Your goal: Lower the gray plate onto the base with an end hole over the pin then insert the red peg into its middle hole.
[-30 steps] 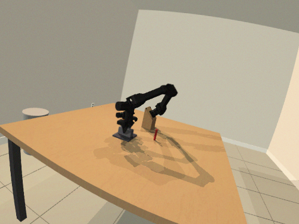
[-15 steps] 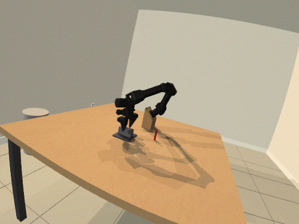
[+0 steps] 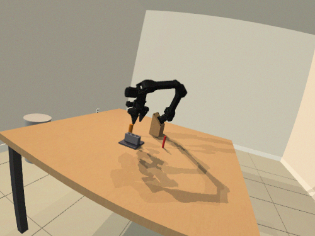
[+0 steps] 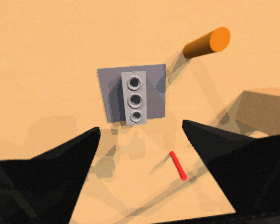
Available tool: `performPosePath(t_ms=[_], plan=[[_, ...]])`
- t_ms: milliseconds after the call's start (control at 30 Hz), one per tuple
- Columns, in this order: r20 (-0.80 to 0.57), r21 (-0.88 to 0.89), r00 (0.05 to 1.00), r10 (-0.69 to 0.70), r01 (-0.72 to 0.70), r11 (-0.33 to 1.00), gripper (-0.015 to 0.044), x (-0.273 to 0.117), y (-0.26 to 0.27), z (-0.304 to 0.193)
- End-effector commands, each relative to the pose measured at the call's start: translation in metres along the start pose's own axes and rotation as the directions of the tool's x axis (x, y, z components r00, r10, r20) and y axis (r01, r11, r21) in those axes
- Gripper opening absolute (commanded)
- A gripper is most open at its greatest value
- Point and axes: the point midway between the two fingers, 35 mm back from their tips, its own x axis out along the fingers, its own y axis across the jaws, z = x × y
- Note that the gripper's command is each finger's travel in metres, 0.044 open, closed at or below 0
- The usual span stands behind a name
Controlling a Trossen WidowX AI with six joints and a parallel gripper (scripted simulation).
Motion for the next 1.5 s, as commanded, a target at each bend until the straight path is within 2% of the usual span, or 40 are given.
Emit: performPosePath(t_ms=[0,233,433,633,733,967,1467], plan=[[0.008,-0.113,1.0,0.002,-0.001,0.994,0.044,-0.008,-0.011,-0.049],[0.013,-0.313,1.0,-0.004,0.008,0.95,0.044,-0.005,-0.055,-0.131],[-0.003,-0.444,1.0,-0.002,0.001,0.896,0.044,0.003,-0.095,-0.18],[-0.005,-0.448,1.0,-0.002,0.0,0.894,0.044,0.005,-0.094,-0.177],[-0.005,-0.448,1.0,-0.002,-0.001,0.894,0.044,0.028,-0.094,-0.178],[-0.006,-0.448,1.0,-0.001,-0.002,0.894,0.044,0.044,-0.094,-0.177],[-0.004,-0.448,1.0,-0.001,-0.001,0.894,0.044,0.064,-0.093,-0.176]])
